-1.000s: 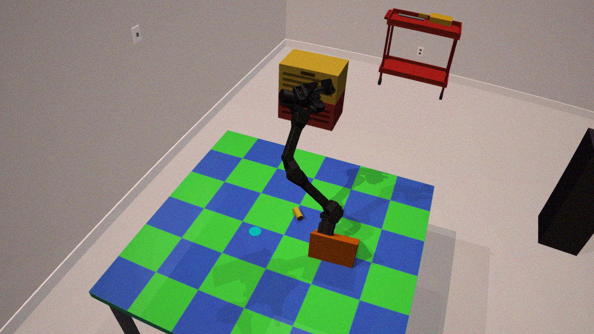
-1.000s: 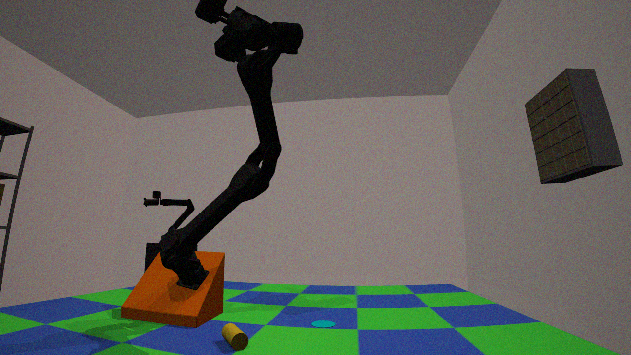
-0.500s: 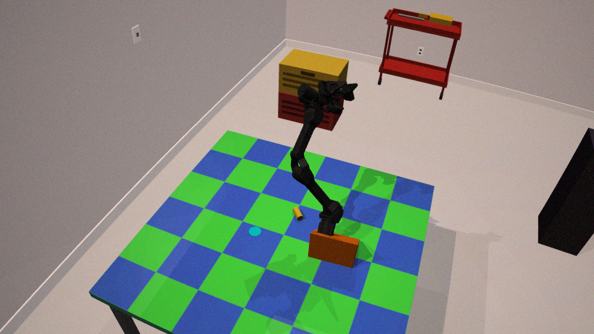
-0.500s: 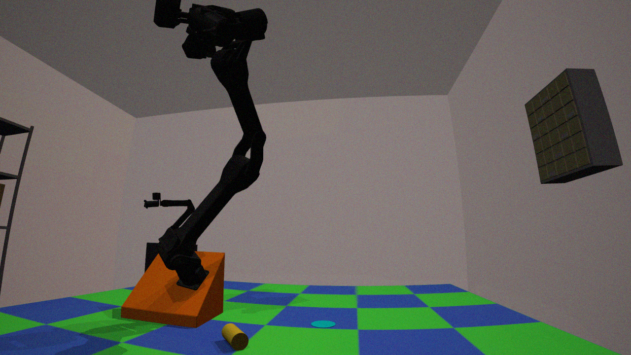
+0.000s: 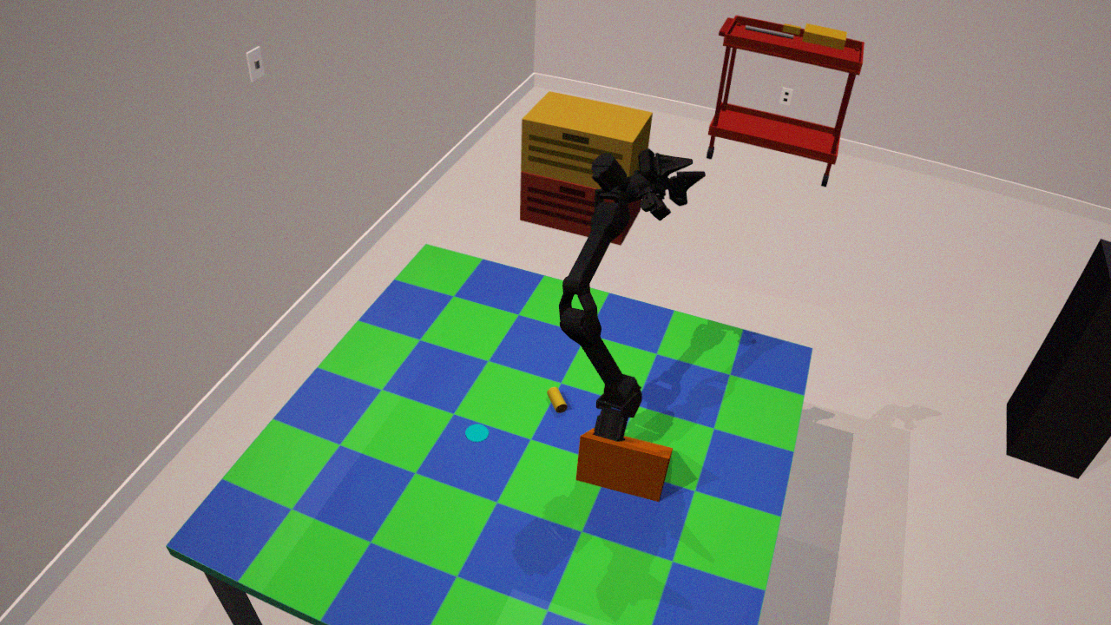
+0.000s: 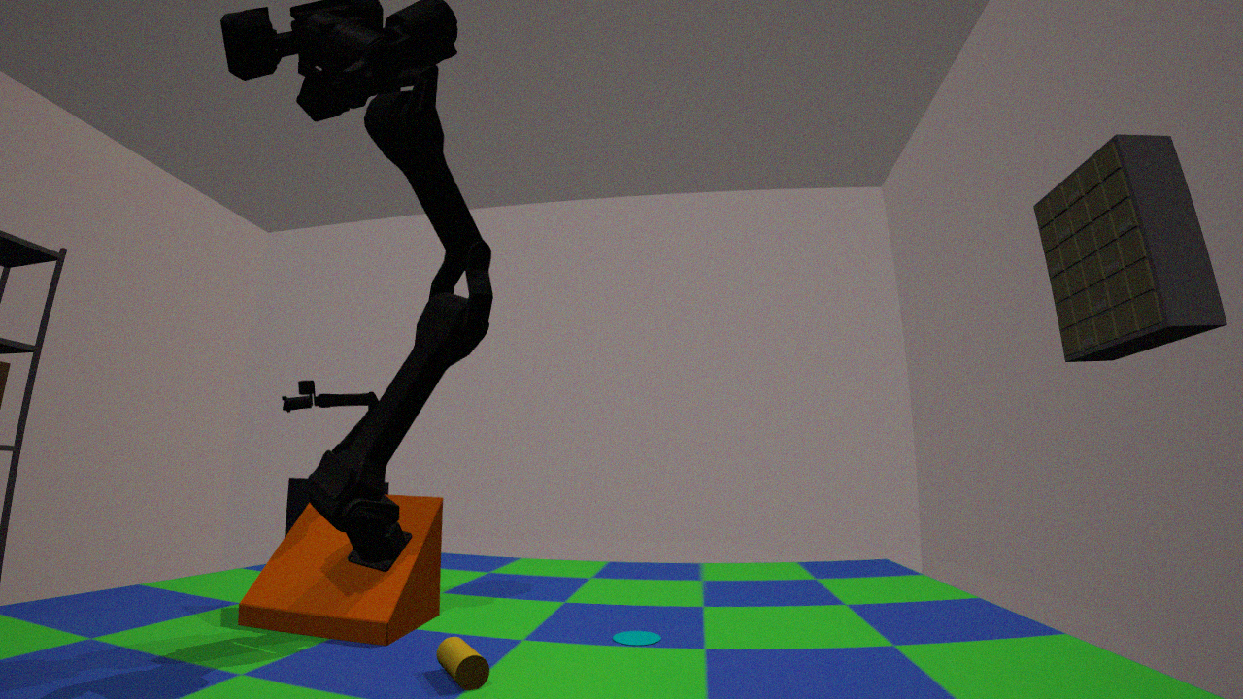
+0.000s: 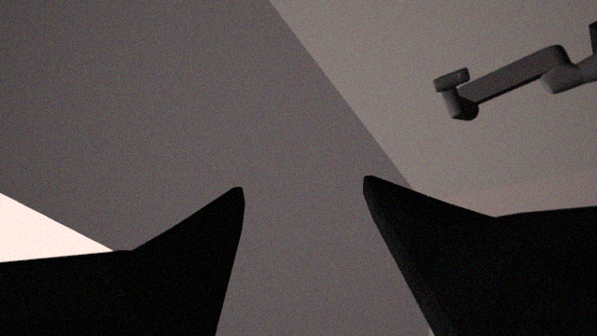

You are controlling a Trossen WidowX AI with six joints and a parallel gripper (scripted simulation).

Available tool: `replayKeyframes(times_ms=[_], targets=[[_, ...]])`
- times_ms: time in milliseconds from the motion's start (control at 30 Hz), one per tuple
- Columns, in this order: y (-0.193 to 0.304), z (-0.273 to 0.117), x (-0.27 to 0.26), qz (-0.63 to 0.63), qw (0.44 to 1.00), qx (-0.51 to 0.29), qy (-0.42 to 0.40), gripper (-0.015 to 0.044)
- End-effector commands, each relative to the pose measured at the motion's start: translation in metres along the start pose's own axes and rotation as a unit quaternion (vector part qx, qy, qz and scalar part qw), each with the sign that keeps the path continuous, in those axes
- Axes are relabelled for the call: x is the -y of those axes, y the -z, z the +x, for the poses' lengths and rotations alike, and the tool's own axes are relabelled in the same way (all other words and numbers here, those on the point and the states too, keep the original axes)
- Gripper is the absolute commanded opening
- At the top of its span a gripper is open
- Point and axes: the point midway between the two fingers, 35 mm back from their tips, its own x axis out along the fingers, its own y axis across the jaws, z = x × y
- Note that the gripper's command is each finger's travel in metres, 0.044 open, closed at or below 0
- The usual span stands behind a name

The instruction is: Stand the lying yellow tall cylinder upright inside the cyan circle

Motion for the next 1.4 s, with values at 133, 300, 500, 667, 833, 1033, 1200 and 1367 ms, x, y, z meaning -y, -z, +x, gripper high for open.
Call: replayKeyframes(times_ms=[133, 300, 500, 667, 833, 1033, 1200, 1367], targets=[[-0.001, 0.013, 0.048, -0.056, 0.996, -0.011, 0.068, 0.0309], [-0.002, 0.018, 0.078, -0.089, 0.990, -0.021, 0.111, 0.0309], [-0.002, 0.019, 0.114, -0.128, 0.978, -0.037, 0.163, 0.0309], [-0.003, 0.016, 0.143, -0.160, 0.964, -0.054, 0.205, 0.0309], [-0.003, 0.010, 0.172, -0.191, 0.948, -0.073, 0.245, 0.0309], [-0.004, -0.002, 0.206, -0.227, 0.924, -0.100, 0.292, 0.0309], [-0.005, -0.015, 0.232, -0.255, 0.901, -0.125, 0.328, 0.0309], [-0.006, -0.030, 0.257, -0.283, 0.875, -0.153, 0.363, 0.0309]])
